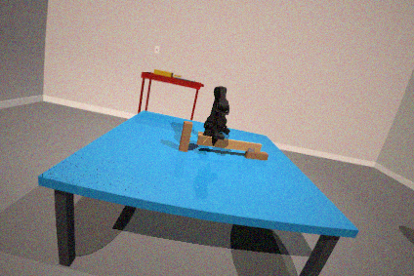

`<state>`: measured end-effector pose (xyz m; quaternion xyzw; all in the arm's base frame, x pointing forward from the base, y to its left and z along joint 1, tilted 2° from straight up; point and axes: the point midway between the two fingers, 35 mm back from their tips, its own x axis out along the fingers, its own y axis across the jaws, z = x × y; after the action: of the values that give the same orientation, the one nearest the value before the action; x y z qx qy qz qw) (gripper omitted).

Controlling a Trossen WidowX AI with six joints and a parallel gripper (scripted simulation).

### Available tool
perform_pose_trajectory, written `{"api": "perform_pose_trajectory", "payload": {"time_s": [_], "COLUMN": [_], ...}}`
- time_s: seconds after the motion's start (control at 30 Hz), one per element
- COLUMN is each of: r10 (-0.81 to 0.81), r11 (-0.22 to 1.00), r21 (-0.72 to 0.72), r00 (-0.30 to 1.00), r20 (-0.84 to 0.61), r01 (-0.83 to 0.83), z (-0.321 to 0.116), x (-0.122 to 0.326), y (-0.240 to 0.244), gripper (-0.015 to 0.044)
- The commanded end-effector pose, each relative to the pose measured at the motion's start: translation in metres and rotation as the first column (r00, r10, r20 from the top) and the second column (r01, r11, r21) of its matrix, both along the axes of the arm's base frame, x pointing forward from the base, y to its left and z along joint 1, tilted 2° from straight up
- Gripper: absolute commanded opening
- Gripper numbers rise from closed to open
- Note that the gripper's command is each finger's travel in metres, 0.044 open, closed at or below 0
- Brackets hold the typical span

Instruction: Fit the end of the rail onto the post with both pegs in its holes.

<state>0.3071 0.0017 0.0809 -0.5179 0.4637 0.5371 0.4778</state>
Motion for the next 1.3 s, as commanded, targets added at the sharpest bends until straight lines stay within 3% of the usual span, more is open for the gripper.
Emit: {"api": "perform_pose_trajectory", "payload": {"time_s": [0.0, 1.27], "r10": [0.003, 0.003], "r11": [1.0, 1.0], "r21": [-0.001, -0.002], "r00": [1.0, 1.0], "r20": [0.006, 0.006], "r01": [-0.003, -0.003], "z": [0.0, 0.001], "x": [0.002, 0.003], "y": [-0.002, -0.013], "gripper": [0.0, 0.0]}}
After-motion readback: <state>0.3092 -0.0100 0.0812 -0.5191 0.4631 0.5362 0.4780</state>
